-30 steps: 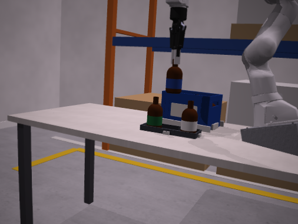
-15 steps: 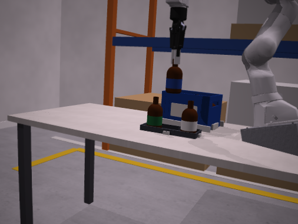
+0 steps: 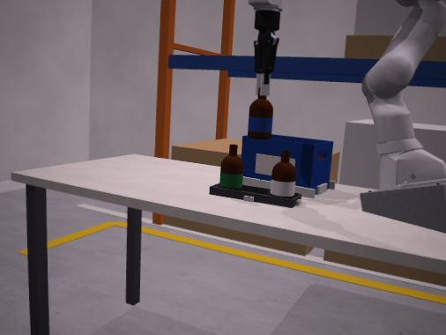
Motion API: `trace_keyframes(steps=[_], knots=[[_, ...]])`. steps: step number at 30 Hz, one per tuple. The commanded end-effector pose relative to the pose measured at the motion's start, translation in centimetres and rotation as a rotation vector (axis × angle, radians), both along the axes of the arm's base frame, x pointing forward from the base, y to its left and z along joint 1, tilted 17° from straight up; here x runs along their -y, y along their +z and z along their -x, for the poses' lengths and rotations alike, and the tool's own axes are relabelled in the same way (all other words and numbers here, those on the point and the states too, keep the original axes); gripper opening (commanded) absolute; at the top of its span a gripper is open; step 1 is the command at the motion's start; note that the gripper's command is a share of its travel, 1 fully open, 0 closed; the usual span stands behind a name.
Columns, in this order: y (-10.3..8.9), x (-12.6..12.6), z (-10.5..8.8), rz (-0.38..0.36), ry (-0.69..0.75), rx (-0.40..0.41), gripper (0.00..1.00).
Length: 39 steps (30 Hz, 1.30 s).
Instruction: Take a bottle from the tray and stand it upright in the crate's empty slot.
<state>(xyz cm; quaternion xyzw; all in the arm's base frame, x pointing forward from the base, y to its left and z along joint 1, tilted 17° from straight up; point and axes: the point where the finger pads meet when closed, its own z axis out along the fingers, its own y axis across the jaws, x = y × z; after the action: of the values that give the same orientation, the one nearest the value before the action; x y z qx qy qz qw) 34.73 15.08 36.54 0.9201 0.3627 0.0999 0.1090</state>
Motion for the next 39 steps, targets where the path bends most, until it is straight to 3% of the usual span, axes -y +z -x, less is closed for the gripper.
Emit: trace_keyframes(steps=[1,39], knots=[[0.2,0.2,0.0,0.001,0.008,0.002,0.0],[0.8,3.6,-0.5,0.001,0.008,0.002,0.0]])
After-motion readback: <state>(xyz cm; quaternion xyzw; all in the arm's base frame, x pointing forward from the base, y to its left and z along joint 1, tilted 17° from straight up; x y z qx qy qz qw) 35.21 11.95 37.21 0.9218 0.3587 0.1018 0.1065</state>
